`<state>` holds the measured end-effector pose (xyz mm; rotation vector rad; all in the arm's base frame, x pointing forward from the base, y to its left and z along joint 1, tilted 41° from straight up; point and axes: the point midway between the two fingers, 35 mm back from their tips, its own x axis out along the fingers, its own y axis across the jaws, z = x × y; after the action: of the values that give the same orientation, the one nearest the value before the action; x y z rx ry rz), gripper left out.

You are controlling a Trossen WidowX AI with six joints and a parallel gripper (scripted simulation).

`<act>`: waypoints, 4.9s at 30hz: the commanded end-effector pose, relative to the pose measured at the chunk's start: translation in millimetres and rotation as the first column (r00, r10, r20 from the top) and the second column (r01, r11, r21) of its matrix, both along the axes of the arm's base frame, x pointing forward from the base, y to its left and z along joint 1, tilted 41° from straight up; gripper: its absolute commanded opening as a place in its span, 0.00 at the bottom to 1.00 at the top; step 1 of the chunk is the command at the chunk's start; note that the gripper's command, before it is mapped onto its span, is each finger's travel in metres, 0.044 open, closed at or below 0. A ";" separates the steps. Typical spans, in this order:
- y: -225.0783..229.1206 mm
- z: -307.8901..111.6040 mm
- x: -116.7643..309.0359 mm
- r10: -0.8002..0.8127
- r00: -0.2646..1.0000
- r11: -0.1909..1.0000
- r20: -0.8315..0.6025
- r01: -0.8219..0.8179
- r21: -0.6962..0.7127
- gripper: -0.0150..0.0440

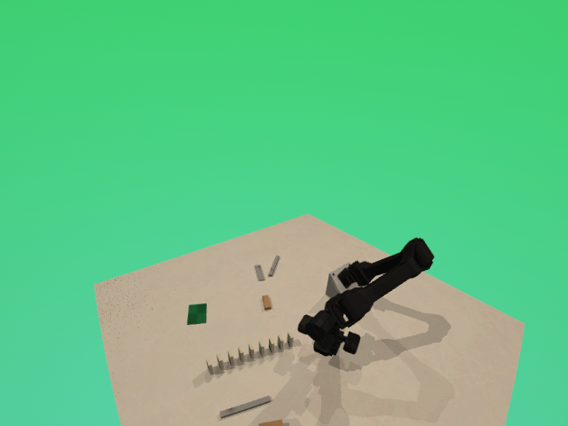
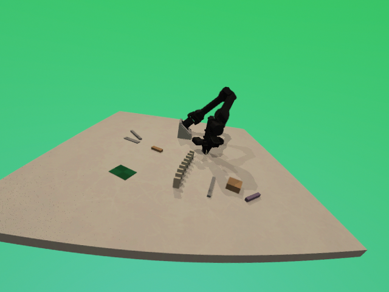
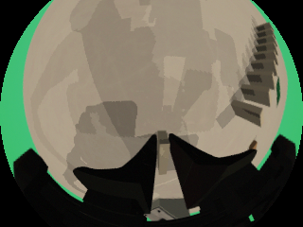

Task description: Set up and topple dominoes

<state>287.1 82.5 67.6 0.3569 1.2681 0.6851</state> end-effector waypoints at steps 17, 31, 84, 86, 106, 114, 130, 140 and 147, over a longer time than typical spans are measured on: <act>-77.1 92.7 -24.3 -0.001 1.000 1.000 -0.005 0.001 -0.003 0.30; -28.3 175.1 -29.2 -0.113 0.989 0.993 -0.100 0.114 0.006 0.30; 21.3 142.1 -5.6 -0.230 0.781 0.887 0.580 0.414 -0.205 0.30; 22.9 143.2 -5.4 -0.245 0.755 0.882 0.609 0.435 -0.184 0.30; 31.6 159.4 -19.2 -0.471 0.442 0.796 0.764 0.586 0.152 0.30; 29.0 164.6 -32.2 -0.591 0.315 0.728 0.742 0.604 0.324 0.30; 11.3 163.6 -64.0 -0.824 0.119 0.510 0.553 0.580 0.635 0.30; 11.0 163.5 -64.4 -0.827 0.117 0.507 0.550 0.580 0.638 0.30; 11.0 163.5 -64.4 -0.827 0.117 0.507 0.550 0.580 0.638 0.30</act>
<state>222.8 94.2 231.6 0.7125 -0.0699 0.0642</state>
